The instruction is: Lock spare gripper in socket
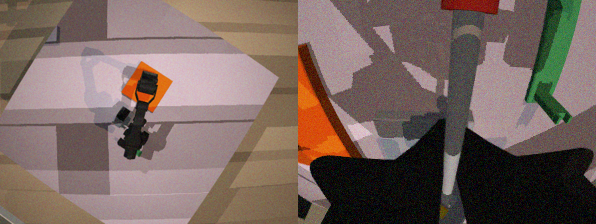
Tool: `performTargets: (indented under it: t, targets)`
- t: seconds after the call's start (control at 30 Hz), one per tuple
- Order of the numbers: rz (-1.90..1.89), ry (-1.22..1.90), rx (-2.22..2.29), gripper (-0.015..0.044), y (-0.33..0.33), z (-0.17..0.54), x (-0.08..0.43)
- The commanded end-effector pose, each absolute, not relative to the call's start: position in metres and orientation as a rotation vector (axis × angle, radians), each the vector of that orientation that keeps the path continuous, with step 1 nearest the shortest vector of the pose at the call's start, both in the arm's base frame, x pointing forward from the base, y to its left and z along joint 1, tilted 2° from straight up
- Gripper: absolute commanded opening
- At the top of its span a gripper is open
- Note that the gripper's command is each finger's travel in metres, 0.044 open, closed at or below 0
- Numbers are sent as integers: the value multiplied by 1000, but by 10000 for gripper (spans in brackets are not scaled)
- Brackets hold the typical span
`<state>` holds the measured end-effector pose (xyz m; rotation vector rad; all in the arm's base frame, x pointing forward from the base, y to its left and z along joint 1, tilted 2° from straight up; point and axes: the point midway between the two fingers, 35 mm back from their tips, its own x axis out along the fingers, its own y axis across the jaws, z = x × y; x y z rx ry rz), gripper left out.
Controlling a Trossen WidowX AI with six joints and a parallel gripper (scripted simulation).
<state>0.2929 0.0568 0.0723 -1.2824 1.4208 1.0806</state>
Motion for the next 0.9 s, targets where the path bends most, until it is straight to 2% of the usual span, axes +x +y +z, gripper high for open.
performTargets:
  t: [0.0,0.87]
  targets:
    - [1081,1418,-1283,0,54,73,293]
    - [1092,1426,-1278,0,36,72,293]
